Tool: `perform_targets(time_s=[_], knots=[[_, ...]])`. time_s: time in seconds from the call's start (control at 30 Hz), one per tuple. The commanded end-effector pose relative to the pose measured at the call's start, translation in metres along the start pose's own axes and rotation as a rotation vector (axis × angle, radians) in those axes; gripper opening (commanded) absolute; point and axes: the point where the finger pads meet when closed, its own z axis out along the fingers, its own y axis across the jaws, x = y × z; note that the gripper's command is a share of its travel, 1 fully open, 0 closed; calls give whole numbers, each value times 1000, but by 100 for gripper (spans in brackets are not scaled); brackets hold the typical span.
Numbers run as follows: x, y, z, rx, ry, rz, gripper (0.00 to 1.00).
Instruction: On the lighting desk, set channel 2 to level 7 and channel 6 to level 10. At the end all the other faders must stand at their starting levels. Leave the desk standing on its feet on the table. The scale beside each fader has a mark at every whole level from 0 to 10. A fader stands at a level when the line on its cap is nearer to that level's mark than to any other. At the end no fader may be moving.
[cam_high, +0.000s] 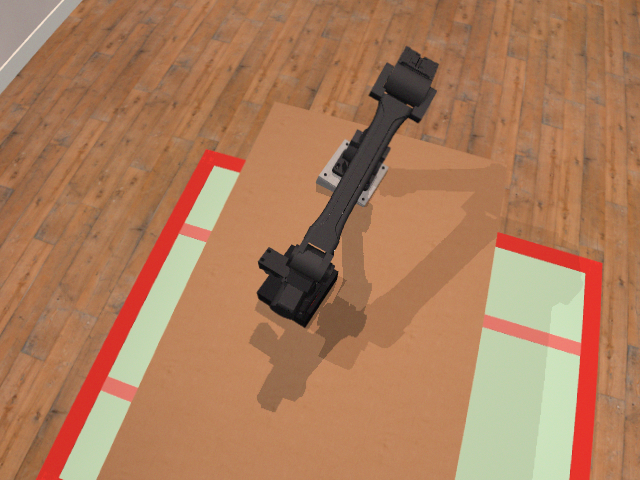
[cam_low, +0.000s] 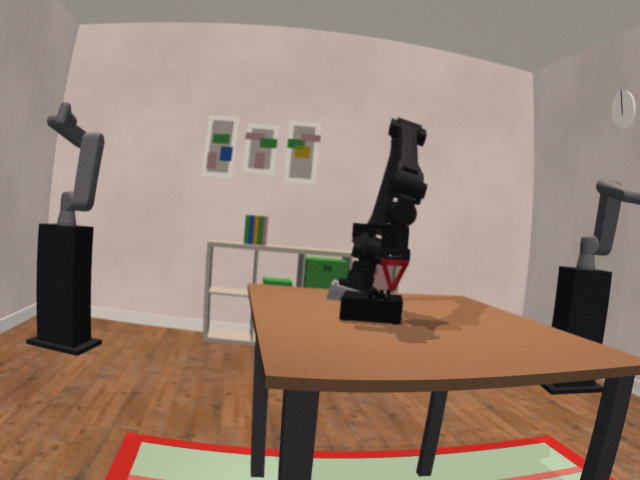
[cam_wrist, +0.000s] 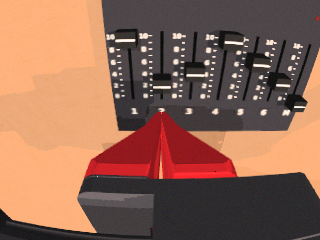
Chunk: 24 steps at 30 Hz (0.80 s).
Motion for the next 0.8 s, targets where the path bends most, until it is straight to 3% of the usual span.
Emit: perform_targets(time_s=[0.0, 0.77], knots=[[3, 7, 2, -13, -2, -2, 0], [4, 8, 0, -20, -1, -3, 0]])
